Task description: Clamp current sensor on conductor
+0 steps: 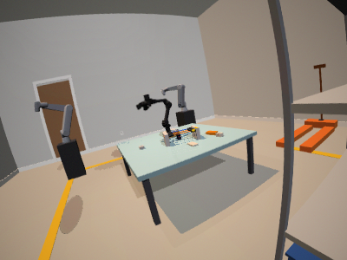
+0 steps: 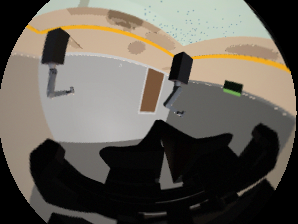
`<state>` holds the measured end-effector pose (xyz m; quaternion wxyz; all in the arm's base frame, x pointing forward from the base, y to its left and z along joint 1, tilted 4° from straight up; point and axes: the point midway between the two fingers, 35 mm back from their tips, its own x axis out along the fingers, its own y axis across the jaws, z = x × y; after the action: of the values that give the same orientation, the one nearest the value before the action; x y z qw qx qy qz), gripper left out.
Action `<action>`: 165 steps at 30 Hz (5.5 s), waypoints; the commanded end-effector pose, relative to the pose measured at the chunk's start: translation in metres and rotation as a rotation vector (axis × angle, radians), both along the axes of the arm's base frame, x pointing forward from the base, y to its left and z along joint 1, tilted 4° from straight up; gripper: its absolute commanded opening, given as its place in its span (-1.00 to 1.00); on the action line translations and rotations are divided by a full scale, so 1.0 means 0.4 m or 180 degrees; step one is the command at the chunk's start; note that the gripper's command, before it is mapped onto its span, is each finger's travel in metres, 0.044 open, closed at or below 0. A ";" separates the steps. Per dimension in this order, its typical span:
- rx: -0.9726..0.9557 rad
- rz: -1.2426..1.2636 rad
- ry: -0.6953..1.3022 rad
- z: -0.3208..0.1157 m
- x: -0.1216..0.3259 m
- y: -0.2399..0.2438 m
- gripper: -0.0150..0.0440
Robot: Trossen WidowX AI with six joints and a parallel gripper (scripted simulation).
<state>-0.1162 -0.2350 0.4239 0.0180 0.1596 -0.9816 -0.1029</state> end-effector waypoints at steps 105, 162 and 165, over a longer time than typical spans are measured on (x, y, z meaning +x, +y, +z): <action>-0.0936 0.2590 1.3395 -0.694 1.161 0.696 0.51; 0.0929 0.3777 1.3097 -0.986 0.881 0.570 0.42; 0.0929 0.3777 1.3097 -0.986 0.881 0.570 0.29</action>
<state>0.2362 -0.0070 0.0290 -0.7943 -0.0589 -0.5918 0.1242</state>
